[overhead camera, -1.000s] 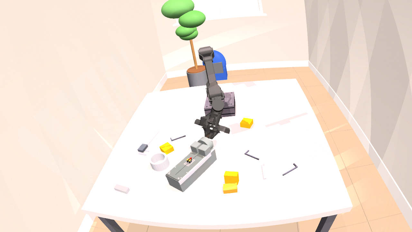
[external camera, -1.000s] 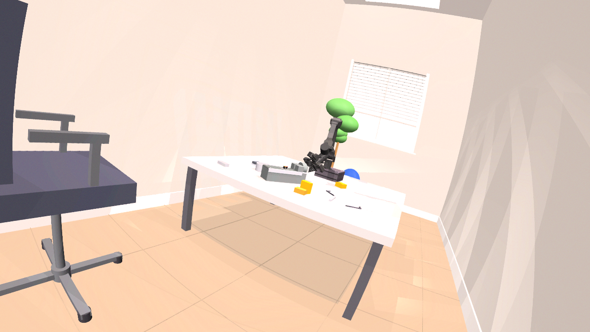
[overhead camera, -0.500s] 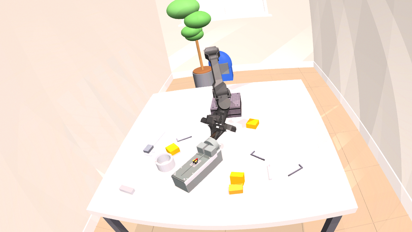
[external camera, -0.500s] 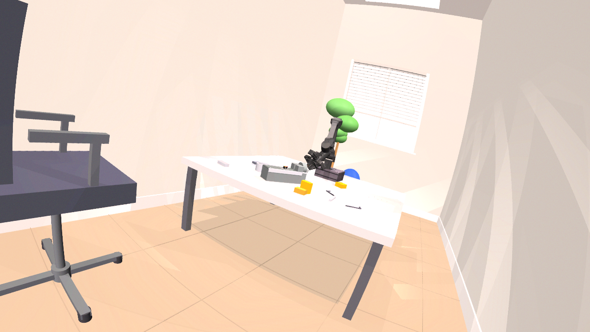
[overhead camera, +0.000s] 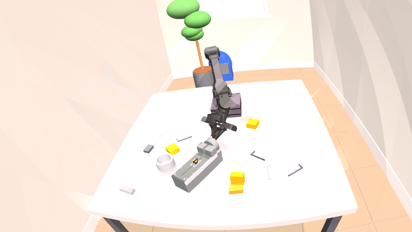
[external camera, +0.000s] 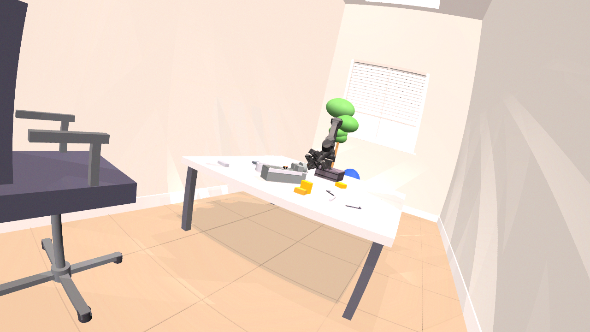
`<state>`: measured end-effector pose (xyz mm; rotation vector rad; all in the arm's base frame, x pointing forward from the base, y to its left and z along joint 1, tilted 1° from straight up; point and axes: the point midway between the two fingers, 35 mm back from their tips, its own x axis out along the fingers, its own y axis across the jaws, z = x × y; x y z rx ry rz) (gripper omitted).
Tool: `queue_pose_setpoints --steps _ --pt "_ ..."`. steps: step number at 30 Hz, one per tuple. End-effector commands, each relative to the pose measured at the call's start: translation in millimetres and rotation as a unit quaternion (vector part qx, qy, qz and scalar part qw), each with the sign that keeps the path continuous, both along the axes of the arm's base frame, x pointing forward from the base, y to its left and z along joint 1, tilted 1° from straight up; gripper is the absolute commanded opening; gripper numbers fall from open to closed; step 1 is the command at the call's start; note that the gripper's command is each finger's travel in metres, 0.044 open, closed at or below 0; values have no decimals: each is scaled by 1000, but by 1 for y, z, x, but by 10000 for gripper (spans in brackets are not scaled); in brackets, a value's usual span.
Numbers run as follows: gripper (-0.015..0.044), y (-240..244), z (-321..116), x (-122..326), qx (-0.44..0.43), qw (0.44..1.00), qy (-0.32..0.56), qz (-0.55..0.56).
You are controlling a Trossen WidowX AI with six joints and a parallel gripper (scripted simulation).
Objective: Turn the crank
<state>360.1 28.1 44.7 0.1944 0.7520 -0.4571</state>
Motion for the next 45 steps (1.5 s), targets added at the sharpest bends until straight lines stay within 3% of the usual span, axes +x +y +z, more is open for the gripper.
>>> queue_pose_setpoints --steps 1,45 --pt "0 6 7 2 0 1000 -9 3" --pt "0 12 11 5 0 1000 -9 3"
